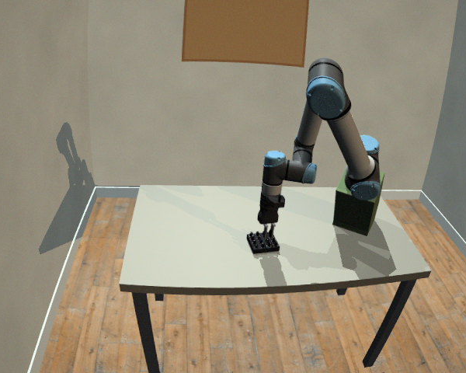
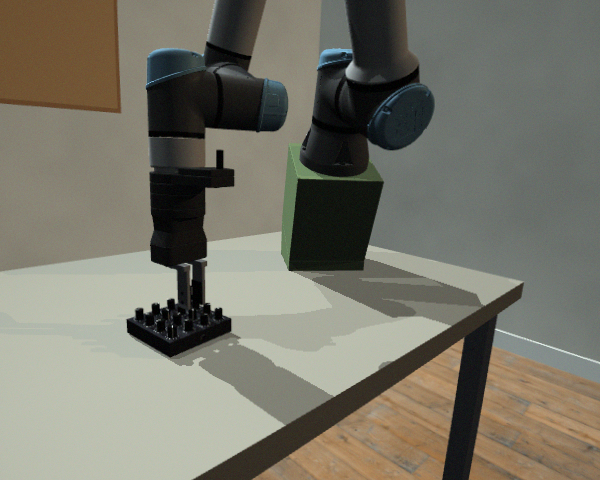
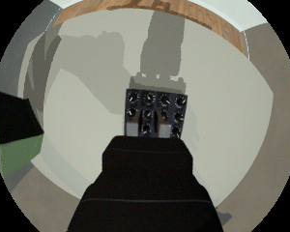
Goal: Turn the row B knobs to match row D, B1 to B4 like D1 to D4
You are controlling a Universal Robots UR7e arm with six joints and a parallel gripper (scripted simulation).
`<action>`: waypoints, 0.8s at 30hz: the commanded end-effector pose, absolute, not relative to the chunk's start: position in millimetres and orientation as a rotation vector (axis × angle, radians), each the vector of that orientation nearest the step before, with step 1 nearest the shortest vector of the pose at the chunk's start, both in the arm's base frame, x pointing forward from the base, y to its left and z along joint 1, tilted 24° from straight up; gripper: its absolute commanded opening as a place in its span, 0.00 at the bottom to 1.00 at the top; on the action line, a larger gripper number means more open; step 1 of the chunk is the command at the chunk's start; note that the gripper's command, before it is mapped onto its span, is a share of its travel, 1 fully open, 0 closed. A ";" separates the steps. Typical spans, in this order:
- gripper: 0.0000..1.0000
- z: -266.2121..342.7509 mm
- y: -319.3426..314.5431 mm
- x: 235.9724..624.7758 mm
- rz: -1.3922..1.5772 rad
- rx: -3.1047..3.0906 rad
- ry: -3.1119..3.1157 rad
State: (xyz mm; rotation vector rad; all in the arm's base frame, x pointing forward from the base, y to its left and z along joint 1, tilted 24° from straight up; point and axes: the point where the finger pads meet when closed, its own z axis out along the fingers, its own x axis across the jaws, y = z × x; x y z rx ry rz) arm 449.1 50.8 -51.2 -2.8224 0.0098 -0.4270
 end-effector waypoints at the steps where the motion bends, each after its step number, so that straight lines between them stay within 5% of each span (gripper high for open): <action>1: 0.46 -51.5 51.3 448.6 -0.426 -2.823 0.009; 24: 0.46 -51.9 52.1 446.9 -0.424 -2.822 0.010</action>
